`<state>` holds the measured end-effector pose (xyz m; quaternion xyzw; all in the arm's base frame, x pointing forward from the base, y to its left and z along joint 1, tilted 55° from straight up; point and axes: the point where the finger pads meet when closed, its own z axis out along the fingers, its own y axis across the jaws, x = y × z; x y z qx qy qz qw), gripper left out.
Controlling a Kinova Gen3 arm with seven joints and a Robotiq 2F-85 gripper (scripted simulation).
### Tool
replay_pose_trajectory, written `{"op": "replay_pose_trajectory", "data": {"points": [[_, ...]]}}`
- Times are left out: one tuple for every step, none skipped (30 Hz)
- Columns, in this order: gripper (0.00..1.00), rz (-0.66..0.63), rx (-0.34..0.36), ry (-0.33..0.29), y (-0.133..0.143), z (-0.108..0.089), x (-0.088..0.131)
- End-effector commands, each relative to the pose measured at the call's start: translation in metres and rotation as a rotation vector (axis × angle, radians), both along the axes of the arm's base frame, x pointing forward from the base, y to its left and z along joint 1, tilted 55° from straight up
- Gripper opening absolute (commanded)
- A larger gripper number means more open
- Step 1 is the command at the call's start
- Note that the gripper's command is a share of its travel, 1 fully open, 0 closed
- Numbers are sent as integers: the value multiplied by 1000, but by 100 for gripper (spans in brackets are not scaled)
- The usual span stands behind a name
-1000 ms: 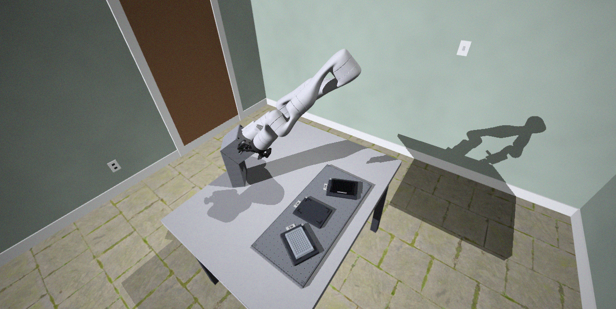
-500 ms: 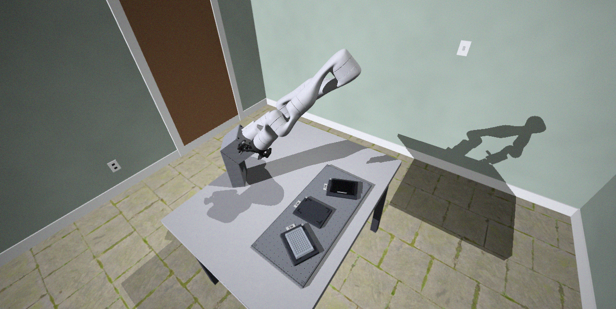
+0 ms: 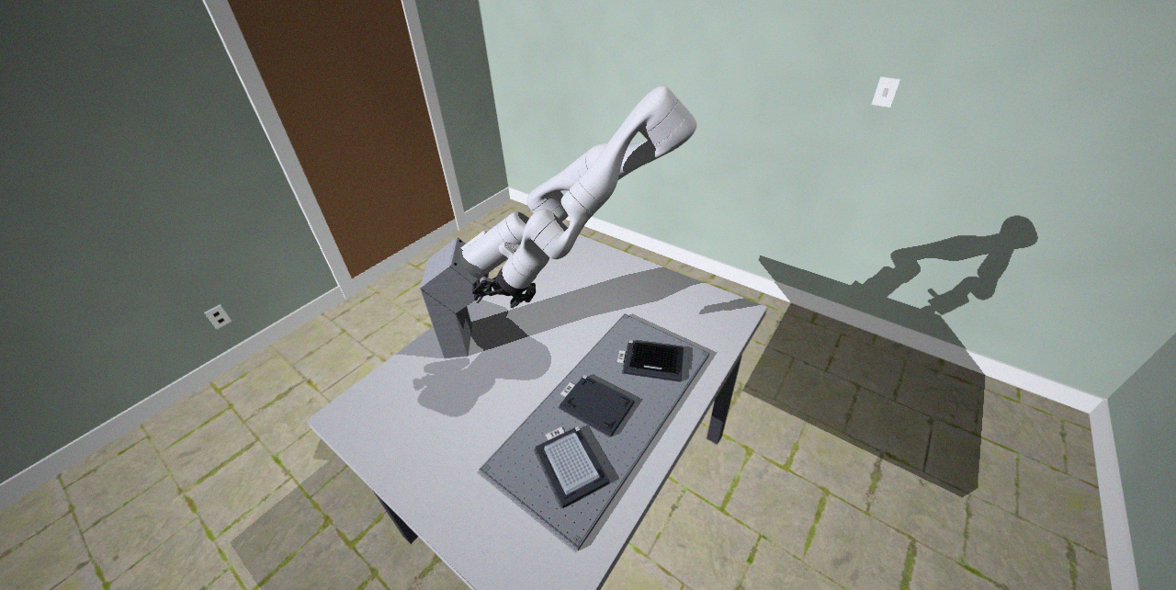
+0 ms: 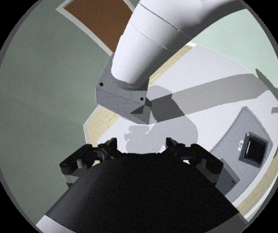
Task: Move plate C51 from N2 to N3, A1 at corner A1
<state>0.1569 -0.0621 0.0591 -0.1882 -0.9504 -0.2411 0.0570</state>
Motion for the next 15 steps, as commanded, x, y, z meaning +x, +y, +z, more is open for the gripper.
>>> {"op": "replay_pose_trajectory", "data": {"points": [[100, 1, -9, -10, -1, 3, 1], [100, 6, -9, -18, 2, 5, 3], [100, 11, -9, -27, 4, 6, 5], [100, 16, -9, -35, 6, 8, 7], [100, 21, -9, -44, 9, 9, 8], [100, 27, -9, -53, 11, 11, 10], [100, 32, -9, -61, 13, 12, 12], [100, 37, -9, -70, 16, 14, 14], [100, 42, -9, -78, 18, 15, 16], [100, 47, -9, -87, 20, 17, 17], [100, 52, -9, -96, 23, 19, 19], [100, 57, -9, -104, 25, 20, 21], [100, 62, -9, -113, 27, 22, 23], [100, 67, -9, -122, 30, 23, 25], [100, 72, -9, -130, 32, 25, 26]]}}
